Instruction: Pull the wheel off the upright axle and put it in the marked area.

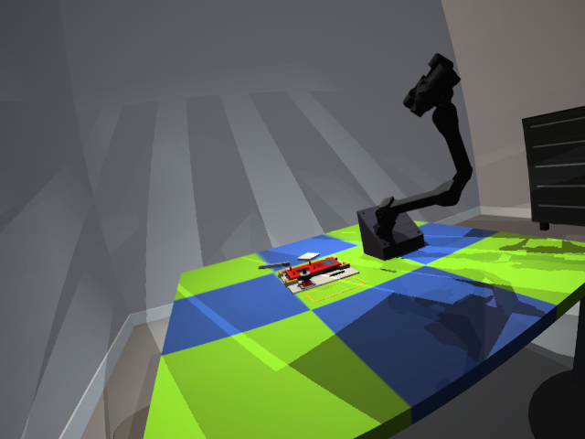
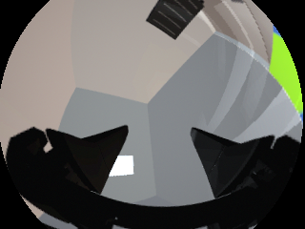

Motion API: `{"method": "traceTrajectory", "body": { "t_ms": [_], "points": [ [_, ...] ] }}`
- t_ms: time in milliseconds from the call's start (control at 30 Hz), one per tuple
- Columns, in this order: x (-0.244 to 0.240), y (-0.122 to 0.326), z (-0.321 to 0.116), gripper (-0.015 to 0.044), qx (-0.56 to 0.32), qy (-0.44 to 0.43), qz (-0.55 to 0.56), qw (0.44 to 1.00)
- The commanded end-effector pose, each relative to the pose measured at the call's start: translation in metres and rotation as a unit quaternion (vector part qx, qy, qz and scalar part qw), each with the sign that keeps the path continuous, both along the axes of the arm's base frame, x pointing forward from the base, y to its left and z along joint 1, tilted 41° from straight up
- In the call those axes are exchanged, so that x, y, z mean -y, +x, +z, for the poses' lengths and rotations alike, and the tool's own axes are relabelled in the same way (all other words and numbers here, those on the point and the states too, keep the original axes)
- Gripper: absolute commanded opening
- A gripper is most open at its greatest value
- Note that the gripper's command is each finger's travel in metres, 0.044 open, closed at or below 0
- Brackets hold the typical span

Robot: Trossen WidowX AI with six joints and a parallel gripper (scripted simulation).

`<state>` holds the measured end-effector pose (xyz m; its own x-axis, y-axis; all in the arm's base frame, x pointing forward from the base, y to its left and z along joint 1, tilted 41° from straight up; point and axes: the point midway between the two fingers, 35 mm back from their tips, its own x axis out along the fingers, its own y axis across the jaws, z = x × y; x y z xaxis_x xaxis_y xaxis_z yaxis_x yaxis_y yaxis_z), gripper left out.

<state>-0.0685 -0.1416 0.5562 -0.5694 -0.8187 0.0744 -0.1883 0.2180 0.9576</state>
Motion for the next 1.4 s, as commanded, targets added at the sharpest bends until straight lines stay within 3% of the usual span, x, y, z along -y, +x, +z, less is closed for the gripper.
{"method": "traceTrajectory", "body": {
  "t_ms": [0,100,367,633,933,1367],
  "points": [
    [0.001,0.002,0.0,0.0374,-0.003,0.002,0.003,1.0],
    [0.019,0.023,-0.002,0.03,-0.052,0.031,0.038,0.997],
    [0.069,0.106,-0.022,0.03,-0.218,0.117,0.164,0.955],
    [0.1,0.199,-0.062,0.03,-0.373,0.179,0.294,0.861],
    [0.106,0.298,-0.13,0.03,-0.538,0.226,0.428,0.69],
    [0.058,0.404,-0.248,0.03,-0.682,0.22,0.588,0.375]
  ]
}}
